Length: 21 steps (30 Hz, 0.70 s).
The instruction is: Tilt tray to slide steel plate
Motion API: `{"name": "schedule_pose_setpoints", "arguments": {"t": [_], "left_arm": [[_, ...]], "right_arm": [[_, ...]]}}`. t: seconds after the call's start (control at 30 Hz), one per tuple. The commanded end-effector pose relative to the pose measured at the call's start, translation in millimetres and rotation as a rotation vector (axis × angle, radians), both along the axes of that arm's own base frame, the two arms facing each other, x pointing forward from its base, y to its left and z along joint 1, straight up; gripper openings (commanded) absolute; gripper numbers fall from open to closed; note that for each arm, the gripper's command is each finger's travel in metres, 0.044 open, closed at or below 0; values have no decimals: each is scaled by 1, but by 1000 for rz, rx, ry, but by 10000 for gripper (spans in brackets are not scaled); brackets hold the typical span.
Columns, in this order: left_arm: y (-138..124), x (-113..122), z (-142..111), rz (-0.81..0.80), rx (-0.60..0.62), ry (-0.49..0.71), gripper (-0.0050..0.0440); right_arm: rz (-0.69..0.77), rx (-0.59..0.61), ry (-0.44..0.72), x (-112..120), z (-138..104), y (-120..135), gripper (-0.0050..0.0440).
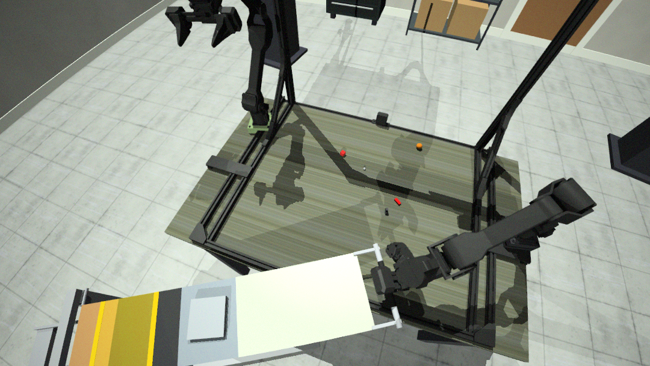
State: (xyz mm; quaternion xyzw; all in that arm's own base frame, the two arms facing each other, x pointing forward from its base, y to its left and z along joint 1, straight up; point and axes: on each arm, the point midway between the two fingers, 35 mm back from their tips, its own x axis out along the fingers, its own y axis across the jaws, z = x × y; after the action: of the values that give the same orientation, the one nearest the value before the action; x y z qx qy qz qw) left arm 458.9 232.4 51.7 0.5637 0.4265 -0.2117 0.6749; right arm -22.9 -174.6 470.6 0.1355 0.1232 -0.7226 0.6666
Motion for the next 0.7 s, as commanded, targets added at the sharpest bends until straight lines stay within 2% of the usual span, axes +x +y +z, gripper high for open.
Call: {"name": "schedule_pose_setpoints", "arguments": {"t": [0.0,0.67], "left_arm": [[1,3,22,2,13,-34,0],[2,4,35,2,17,-45,0]], "right_arm": [[3,1,3,0,0,0,440],[3,1,3,0,0,0,440]]}}
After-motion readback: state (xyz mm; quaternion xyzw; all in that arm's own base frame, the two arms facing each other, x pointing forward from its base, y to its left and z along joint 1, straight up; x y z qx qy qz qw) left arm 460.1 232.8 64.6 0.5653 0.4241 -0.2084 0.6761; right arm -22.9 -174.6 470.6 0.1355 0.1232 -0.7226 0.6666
